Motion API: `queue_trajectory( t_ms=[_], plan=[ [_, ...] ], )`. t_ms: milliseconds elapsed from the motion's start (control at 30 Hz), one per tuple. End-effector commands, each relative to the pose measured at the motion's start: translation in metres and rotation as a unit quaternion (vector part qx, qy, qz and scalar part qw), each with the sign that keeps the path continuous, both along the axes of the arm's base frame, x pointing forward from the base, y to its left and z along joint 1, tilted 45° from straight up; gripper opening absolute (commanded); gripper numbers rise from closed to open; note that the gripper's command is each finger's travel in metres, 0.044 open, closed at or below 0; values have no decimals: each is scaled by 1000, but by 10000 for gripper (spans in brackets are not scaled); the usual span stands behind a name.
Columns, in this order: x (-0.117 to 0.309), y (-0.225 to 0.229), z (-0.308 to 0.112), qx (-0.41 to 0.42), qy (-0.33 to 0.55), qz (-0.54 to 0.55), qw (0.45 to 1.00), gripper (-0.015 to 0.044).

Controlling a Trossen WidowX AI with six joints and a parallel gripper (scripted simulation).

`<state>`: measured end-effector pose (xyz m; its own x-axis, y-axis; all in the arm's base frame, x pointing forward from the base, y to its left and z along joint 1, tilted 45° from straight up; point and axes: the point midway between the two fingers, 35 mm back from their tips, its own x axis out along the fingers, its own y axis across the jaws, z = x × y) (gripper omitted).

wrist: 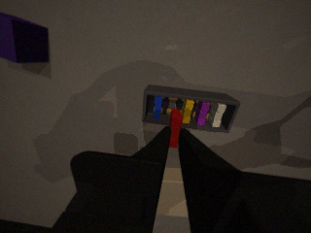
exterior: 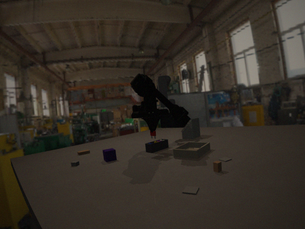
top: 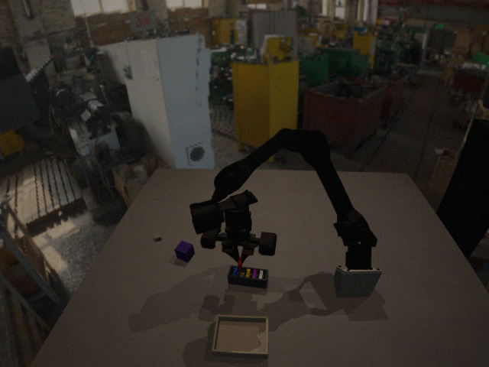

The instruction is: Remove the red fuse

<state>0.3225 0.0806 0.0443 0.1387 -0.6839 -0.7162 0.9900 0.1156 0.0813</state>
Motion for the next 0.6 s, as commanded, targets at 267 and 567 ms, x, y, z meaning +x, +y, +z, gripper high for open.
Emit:
queue_trajectory(
  t_ms=[267, 567],
  plan=[
    [-1, 27, -12, 6, 0, -1, 1000, 0],
    [-7, 69, -48, 10, 0, 0, 1000, 0]
  ],
)
